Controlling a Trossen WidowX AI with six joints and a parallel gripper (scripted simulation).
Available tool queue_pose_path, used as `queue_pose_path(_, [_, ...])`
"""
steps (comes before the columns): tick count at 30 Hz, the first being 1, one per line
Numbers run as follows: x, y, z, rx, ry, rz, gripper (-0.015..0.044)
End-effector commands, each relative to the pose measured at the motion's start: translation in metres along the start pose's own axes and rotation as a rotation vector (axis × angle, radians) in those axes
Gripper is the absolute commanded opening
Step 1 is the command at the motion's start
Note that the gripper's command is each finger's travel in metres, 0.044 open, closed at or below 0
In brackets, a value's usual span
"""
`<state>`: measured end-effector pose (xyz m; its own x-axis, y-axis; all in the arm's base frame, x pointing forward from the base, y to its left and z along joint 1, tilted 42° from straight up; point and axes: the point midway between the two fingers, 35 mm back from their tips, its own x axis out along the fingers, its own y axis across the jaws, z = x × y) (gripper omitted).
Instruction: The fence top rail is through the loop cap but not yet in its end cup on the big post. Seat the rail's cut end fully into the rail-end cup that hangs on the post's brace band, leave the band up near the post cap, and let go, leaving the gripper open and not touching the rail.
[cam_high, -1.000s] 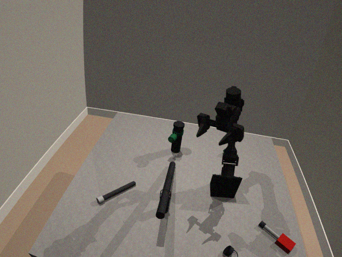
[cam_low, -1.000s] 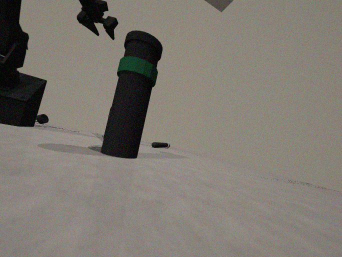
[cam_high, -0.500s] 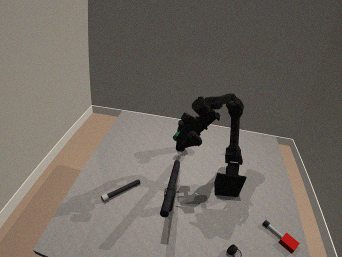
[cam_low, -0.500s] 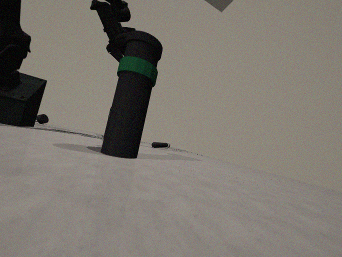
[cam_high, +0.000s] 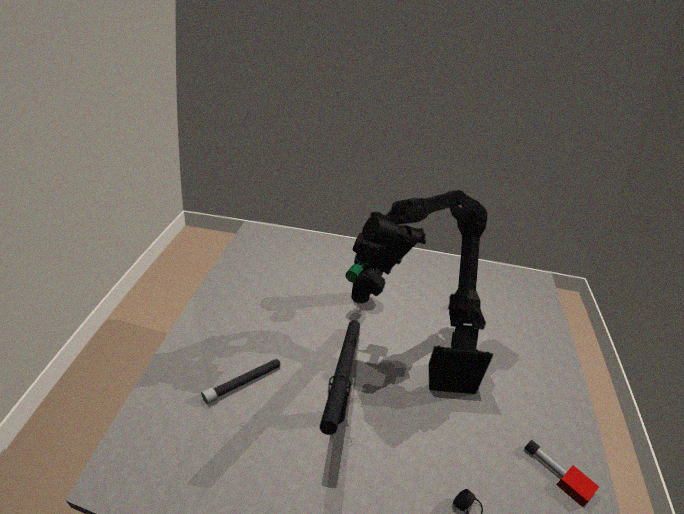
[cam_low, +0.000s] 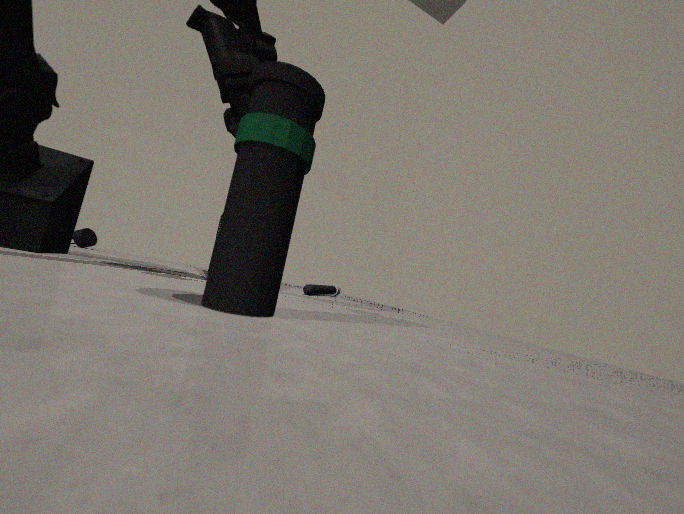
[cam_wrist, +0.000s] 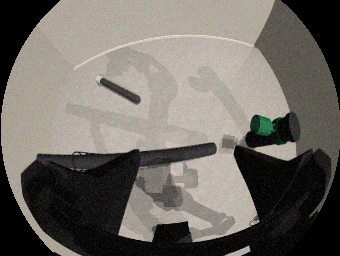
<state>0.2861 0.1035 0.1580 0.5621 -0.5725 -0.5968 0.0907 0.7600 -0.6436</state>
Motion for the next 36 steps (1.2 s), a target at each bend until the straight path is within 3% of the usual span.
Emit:
queue_pose_path(1, [0.003,-0.011,0.001,-0.047,0.002,-0.013,0.0440])
queue_pose_path(16, [0.030,-0.109,0.016,-0.985,0.034,-0.042,0.0440])
queue_pose_path(29, [0.035,-0.158,0.014,-1.407,0.072,-0.081,0.0440])
queue_pose_path(36, [0.035,-0.159,0.014,-1.417,0.072,-0.081,0.0440])
